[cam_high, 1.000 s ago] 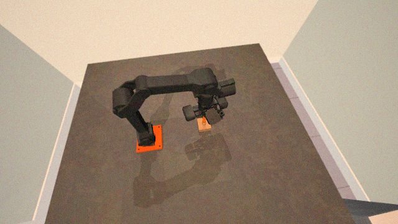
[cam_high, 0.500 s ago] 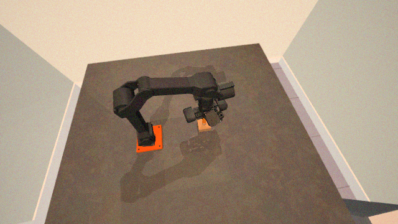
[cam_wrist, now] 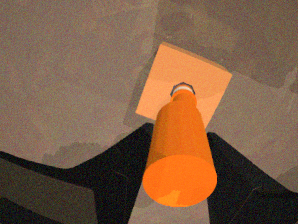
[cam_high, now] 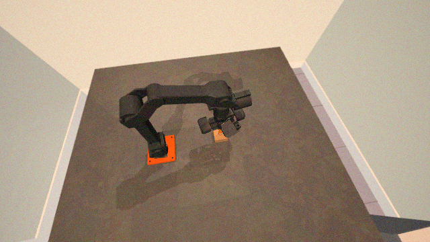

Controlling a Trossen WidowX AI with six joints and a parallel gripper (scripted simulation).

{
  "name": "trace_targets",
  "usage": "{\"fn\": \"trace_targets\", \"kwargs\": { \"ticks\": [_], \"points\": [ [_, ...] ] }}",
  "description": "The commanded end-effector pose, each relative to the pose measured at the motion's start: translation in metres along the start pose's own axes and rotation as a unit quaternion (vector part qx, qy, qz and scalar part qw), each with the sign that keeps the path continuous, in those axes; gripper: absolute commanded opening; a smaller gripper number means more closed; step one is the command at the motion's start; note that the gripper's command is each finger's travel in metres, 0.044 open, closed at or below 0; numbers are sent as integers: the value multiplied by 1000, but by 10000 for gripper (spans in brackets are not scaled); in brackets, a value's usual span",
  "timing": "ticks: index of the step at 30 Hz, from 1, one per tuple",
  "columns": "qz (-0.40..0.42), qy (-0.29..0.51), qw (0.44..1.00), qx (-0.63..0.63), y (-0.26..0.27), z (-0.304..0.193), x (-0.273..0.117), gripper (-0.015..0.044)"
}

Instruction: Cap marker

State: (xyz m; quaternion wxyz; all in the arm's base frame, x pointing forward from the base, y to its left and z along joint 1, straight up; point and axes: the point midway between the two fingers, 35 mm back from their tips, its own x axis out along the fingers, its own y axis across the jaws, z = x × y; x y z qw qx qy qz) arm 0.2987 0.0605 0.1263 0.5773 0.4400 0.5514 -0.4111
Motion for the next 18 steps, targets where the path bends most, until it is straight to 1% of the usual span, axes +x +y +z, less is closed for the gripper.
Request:
{"fn": "trace_targets", "kwargs": {
  "ticks": [1, 18],
  "points": [
    [-14, 0, 1000, 2, -2, 0, 22, 0],
    [-14, 0, 1000, 2, -4, 0, 49, 0]
  ]
}}
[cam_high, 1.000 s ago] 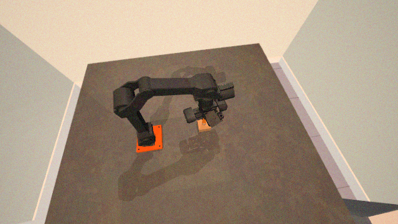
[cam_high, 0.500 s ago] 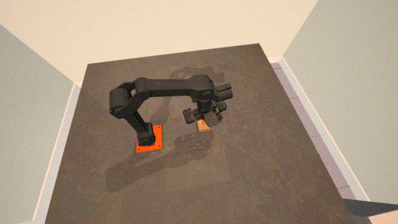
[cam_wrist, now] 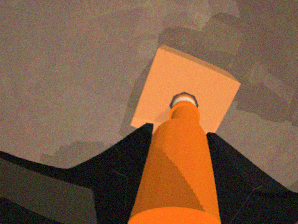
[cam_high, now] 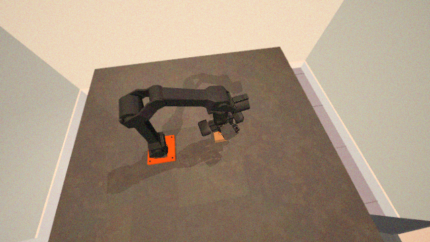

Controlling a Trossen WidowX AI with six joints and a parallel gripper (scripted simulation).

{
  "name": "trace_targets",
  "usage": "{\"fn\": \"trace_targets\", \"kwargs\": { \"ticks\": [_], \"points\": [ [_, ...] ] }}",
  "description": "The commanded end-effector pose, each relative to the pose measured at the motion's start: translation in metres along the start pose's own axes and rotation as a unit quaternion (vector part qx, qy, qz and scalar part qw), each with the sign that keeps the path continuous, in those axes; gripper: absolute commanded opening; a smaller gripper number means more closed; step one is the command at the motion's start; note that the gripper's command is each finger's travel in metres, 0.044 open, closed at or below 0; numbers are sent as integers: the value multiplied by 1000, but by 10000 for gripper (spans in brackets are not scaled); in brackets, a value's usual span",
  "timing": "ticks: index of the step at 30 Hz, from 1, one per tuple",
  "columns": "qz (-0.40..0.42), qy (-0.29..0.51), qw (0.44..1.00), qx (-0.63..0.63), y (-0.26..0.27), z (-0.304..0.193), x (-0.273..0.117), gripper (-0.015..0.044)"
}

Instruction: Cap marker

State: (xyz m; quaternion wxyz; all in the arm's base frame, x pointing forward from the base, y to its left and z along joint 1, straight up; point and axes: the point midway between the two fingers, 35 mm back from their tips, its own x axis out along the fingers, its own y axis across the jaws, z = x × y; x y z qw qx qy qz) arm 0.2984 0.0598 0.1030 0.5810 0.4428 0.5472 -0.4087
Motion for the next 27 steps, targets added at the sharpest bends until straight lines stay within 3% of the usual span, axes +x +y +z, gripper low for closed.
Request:
{"fn": "trace_targets", "kwargs": {
  "ticks": [1, 6, 22, 27],
  "points": [
    [-20, 2, 1000, 1, -3, 0, 27, 0],
    [-20, 2, 1000, 1, -2, 0, 28, 0],
    [-23, 1, 1000, 0, -2, 0, 28, 420],
    [-22, 1, 1000, 0, -1, 0, 18, 440]
  ]
}}
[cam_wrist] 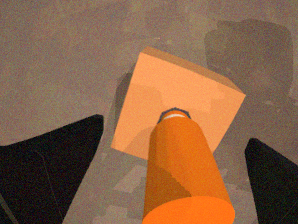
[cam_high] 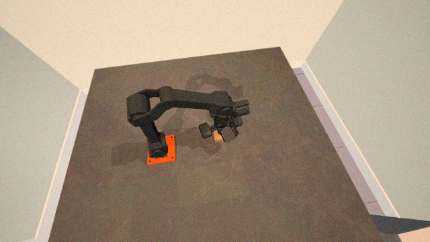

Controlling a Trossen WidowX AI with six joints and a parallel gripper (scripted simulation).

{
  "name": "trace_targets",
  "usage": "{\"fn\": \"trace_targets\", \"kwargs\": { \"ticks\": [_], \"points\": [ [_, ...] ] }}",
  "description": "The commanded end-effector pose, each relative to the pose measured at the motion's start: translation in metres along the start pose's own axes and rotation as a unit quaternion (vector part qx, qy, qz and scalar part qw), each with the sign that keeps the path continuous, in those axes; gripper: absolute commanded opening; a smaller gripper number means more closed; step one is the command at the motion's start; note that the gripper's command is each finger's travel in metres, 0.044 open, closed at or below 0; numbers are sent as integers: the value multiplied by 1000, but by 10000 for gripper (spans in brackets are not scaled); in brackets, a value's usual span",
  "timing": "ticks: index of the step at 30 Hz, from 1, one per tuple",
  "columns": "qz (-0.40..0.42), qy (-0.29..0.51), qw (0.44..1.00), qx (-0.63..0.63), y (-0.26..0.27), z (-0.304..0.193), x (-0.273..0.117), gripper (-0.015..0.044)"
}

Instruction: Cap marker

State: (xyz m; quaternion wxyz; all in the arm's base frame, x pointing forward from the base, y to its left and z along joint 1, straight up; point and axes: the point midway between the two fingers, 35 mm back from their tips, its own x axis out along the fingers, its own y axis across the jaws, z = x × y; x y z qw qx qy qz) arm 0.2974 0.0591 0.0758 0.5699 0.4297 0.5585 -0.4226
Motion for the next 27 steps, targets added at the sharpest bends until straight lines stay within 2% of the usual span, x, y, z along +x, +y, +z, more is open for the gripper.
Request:
{"fn": "trace_targets", "kwargs": {
  "ticks": [1, 5, 10, 12, 17, 20, 24, 27],
  "points": [
    [2, 0, 1000, 0, 3, 0, -21, 440],
    [2, 0, 1000, 0, 1, 0, -72, 440],
    [2, 0, 1000, 0, 0, 0, -74, 440],
    [2, 0, 999, -32, 0, 0, -75, 387],
    [3, -1, 964, -265, -1, 1, -79, 256],
    [4, -1, 915, -403, -1, 1, -82, 177],
    [4, -2, 820, -573, -2, 2, -85, 73],
    [4, -3, 776, -631, -2, 2, -86, 0]
  ]
}}
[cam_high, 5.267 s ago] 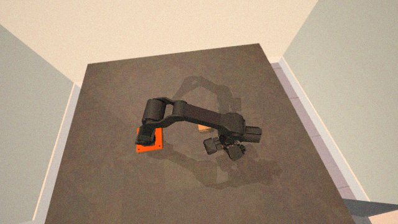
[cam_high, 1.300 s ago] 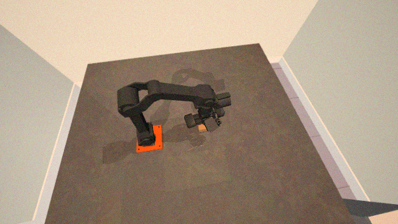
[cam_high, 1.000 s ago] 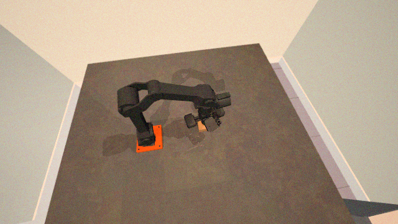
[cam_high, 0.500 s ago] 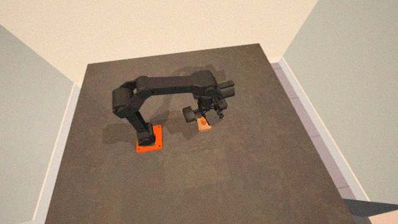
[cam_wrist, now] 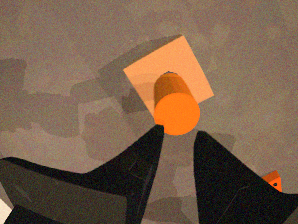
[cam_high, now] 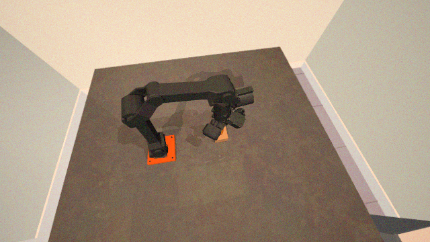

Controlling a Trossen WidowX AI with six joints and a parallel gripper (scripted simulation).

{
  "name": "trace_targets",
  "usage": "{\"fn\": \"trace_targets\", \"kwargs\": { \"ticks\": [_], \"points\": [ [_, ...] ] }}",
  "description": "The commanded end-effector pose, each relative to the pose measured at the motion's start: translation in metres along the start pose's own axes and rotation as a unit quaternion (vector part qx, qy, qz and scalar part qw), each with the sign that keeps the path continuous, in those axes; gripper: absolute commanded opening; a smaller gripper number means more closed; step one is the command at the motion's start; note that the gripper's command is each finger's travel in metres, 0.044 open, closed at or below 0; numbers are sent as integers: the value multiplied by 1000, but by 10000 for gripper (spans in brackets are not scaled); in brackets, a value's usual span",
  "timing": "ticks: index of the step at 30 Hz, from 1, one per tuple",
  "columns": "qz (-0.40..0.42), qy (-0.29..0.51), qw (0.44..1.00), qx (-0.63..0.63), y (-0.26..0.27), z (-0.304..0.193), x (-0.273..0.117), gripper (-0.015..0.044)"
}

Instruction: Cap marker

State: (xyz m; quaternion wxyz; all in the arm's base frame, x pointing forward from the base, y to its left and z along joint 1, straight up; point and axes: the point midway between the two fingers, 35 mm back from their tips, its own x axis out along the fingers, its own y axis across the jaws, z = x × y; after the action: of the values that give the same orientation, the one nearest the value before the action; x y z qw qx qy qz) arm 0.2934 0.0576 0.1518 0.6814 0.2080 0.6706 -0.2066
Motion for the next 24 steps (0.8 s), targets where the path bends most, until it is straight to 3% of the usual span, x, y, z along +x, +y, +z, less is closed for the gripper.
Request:
{"fn": "trace_targets", "kwargs": {
  "ticks": [1, 24],
  "points": [
    [4, -5, 945, -327, 0, 1, -10, 0],
    [4, -5, 945, -327, 0, 1, -7, 0]
  ]
}}
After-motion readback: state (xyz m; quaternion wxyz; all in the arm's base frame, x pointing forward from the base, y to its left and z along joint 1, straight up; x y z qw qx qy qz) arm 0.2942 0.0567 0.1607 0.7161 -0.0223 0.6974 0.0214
